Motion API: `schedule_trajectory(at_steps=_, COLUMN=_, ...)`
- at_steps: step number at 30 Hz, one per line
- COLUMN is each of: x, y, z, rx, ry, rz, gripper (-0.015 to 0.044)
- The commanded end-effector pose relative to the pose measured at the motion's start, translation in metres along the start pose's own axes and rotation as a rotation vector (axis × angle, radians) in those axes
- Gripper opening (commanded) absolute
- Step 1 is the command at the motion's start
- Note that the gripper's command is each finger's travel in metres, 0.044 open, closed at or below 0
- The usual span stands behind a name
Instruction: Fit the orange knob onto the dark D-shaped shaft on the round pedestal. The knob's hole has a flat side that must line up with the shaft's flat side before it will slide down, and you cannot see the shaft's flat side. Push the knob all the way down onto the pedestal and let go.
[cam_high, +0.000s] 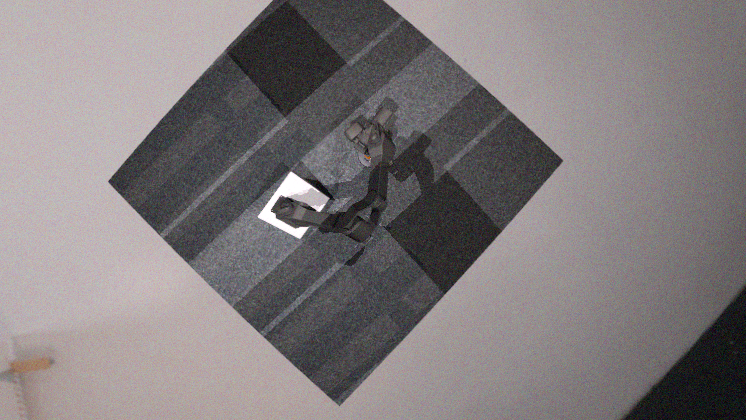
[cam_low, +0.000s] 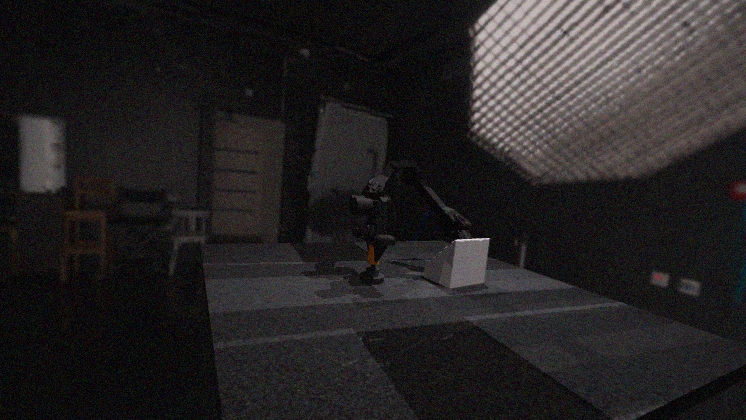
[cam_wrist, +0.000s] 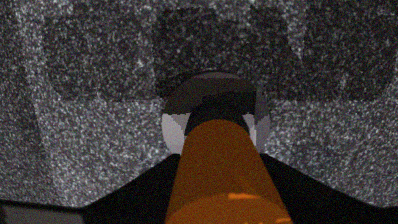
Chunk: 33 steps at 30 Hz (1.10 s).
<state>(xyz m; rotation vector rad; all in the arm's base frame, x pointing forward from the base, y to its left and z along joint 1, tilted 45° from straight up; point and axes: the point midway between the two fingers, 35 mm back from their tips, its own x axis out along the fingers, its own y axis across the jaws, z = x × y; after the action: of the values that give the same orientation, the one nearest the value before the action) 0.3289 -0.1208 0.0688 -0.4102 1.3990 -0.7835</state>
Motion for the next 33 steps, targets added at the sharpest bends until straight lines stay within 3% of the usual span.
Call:
schedule_trajectory(at_steps=1, x=-0.0001, y=-0.0014, z=0.0001, rx=0.002, ry=-0.002, rz=-0.004, gripper=0.0000)
schedule_trajectory(at_steps=24, x=-0.0016, y=-0.0002, z=-0.0002, rx=0.002, ry=-0.002, rz=-0.004, gripper=0.0000)
schedule_trajectory(at_steps=33, x=0.0001, y=-0.0009, z=0.0018, rx=-0.207, ry=-0.001, rz=-0.004, gripper=0.0000)
